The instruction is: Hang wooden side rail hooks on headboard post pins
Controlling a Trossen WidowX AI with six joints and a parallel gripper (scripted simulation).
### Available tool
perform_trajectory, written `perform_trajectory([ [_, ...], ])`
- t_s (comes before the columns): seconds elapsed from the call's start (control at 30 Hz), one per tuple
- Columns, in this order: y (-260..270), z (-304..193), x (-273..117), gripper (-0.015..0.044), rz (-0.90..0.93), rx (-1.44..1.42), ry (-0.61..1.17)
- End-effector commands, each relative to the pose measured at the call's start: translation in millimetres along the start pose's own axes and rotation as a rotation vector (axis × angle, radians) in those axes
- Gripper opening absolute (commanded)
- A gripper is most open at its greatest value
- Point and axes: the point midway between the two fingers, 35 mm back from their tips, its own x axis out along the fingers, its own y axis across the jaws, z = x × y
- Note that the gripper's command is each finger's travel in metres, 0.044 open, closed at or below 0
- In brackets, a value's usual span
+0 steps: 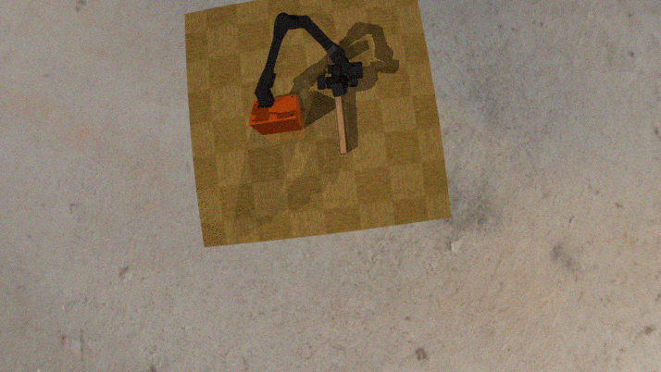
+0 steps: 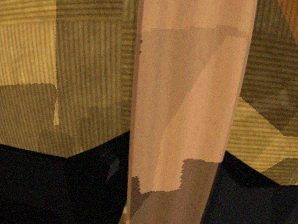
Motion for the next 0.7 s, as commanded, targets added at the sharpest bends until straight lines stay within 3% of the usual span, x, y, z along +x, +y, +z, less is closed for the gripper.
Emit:
perform_trajectory([
  [0.0,1.7,-0.7,-4.0,0.0,0.013,0.004,0.001],
  [0.67,2.8,-2.9,-4.2,0.0,0.013,0.004,0.001],
])
